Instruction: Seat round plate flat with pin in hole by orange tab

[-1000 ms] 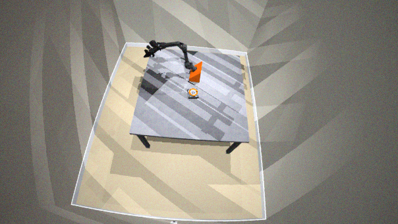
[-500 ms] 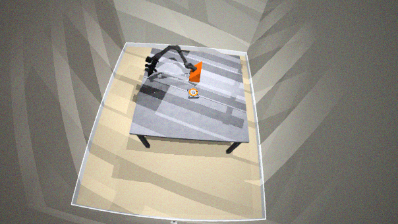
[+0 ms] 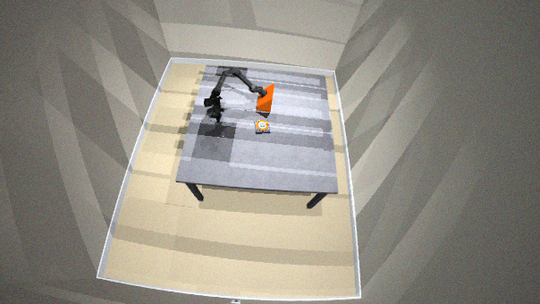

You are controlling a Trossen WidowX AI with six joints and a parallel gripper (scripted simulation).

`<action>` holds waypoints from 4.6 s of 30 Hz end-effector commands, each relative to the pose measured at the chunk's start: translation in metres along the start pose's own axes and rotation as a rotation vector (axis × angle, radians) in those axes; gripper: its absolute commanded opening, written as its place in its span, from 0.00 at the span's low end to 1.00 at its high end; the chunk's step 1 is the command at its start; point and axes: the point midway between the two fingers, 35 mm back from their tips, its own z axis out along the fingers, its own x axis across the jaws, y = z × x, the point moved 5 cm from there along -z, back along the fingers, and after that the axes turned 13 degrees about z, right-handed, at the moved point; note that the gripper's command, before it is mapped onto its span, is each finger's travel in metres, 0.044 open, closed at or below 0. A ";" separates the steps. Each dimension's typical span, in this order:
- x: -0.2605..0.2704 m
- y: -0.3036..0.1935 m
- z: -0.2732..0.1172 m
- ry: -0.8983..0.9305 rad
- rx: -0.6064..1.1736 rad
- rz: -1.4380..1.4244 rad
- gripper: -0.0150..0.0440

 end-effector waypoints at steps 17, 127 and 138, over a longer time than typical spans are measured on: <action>-0.036 -0.263 0.065 -0.434 0.359 -0.716 0.25; -0.186 -0.373 0.039 -0.661 0.285 -1.568 0.25; -0.187 -0.368 0.036 -0.661 0.285 -1.568 0.25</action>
